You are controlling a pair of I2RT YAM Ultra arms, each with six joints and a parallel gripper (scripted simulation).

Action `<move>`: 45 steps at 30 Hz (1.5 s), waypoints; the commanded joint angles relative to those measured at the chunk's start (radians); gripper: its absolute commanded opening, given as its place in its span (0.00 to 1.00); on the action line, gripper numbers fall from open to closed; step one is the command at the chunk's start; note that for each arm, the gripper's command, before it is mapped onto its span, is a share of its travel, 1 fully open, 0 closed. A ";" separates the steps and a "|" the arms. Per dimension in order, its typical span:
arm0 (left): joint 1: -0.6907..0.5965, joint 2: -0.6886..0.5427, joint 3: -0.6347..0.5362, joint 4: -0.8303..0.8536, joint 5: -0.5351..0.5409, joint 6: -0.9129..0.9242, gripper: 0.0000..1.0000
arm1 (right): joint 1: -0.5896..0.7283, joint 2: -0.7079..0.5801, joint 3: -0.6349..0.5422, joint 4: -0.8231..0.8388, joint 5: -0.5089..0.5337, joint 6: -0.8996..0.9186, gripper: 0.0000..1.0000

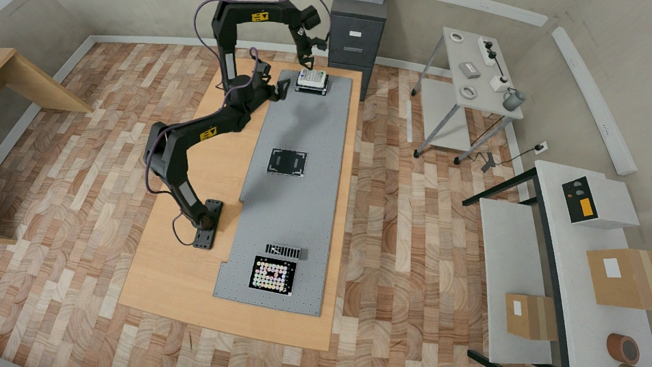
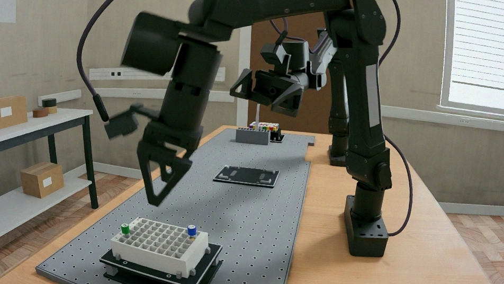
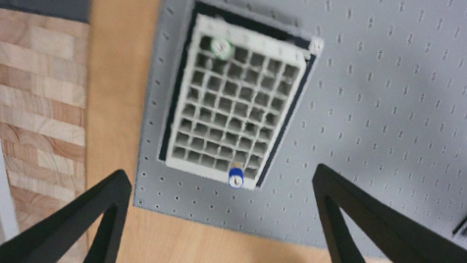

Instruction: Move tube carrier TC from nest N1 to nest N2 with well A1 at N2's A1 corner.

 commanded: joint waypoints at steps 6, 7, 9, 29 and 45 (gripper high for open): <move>-0.011 -0.218 -0.252 0.301 -0.034 -0.265 1.00 | -0.003 -0.020 0.027 0.005 -0.011 -0.006 1.00; -0.014 -0.244 -0.282 0.326 -0.042 -0.288 1.00 | -0.003 -0.020 0.027 0.005 -0.011 -0.006 1.00; -0.021 -0.285 -0.330 0.368 -0.058 -0.325 1.00 | -0.003 -0.020 0.027 0.005 -0.011 -0.006 1.00; -0.052 -0.370 -0.445 0.440 -0.102 -0.382 1.00 | -0.003 -0.020 0.027 0.005 -0.011 -0.006 1.00; -0.052 -0.370 -0.445 0.440 -0.102 -0.382 1.00 | -0.003 -0.020 0.027 0.005 -0.011 -0.006 1.00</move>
